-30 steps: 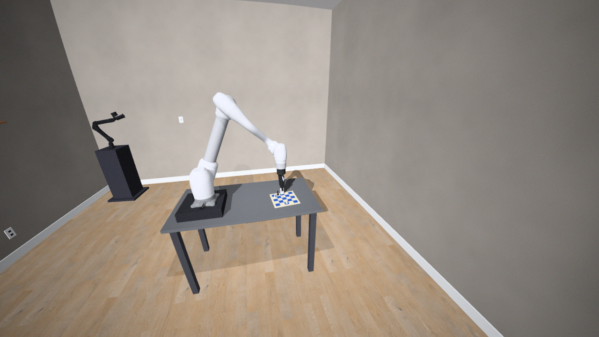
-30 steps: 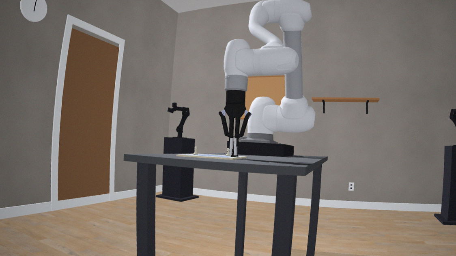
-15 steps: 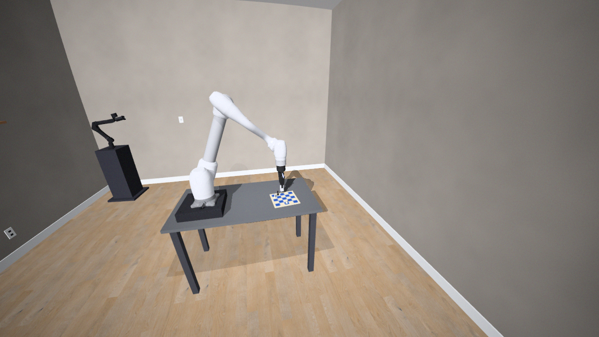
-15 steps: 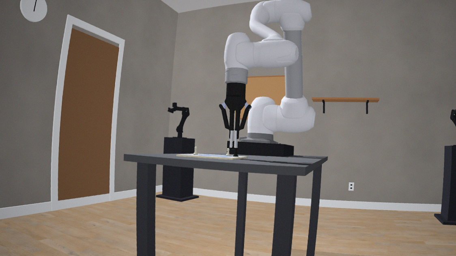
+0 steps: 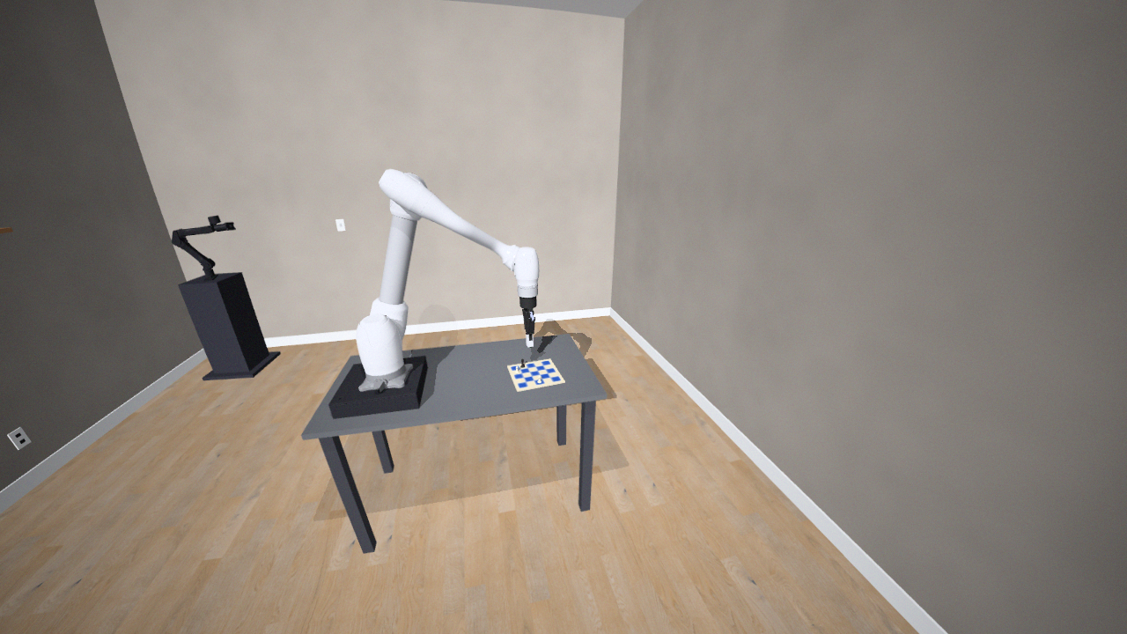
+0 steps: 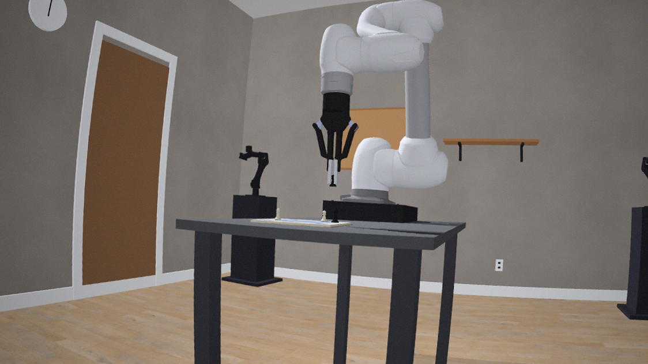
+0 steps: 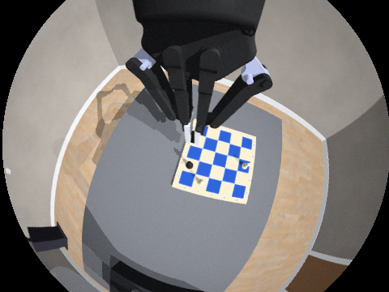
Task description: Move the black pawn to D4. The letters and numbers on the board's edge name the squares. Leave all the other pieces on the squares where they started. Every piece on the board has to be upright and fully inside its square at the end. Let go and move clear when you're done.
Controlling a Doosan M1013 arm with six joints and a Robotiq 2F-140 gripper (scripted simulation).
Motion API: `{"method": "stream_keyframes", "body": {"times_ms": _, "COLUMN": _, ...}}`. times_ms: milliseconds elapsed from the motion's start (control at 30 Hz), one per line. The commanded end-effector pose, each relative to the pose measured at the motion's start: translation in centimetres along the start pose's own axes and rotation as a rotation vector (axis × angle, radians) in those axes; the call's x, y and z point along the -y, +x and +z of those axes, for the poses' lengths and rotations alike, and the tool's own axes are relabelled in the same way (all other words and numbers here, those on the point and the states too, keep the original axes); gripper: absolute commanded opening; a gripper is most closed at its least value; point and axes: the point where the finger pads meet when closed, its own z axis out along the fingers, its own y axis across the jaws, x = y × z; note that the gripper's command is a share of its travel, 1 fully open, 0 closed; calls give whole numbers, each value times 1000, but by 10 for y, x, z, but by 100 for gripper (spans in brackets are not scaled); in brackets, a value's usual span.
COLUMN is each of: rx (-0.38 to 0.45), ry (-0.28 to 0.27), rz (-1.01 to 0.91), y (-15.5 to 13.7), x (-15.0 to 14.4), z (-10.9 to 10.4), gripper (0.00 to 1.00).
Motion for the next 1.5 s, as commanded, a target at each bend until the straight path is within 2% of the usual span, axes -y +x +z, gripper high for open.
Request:
{"method": "stream_keyframes", "body": {"times_ms": 0, "rx": 0, "ry": 0, "rz": 0, "y": 0, "x": 0, "z": -1, "gripper": 0}}
{"method": "stream_keyframes", "body": {"times_ms": 233, "rx": 0, "ry": 0, "rz": 1, "y": 0, "x": 1, "z": -1, "gripper": 0}}
{"method": "stream_keyframes", "body": {"times_ms": 300, "rx": 0, "ry": 0, "rz": 13, "y": 8, "x": 25, "z": -1, "gripper": 0}}
{"method": "stream_keyframes", "body": {"times_ms": 367, "rx": 0, "ry": 0, "rz": 36, "y": 24, "x": 71, "z": -1, "gripper": 0}}
{"method": "stream_keyframes", "body": {"times_ms": 433, "rx": 0, "ry": 0, "rz": 36, "y": 24, "x": 71, "z": -1, "gripper": 0}}
{"method": "stream_keyframes", "body": {"times_ms": 467, "rx": 0, "ry": 0, "rz": 47, "y": 34, "x": 92, "z": -1, "gripper": 0}}
{"method": "stream_keyframes", "body": {"times_ms": 500, "rx": 0, "ry": 0, "rz": 47, "y": 34, "x": 92, "z": -1, "gripper": 0}}
{"method": "stream_keyframes", "body": {"times_ms": 567, "rx": 0, "ry": 0, "rz": 59, "y": 44, "x": 114, "z": -1, "gripper": 0}}
{"method": "stream_keyframes", "body": {"times_ms": 1200, "rx": 0, "ry": 0, "rz": 60, "y": 45, "x": 115, "z": 1, "gripper": 0}}
{"method": "stream_keyframes", "body": {"times_ms": 1467, "rx": 0, "ry": 0, "rz": 60, "y": 45, "x": 115, "z": 25, "gripper": 0}}
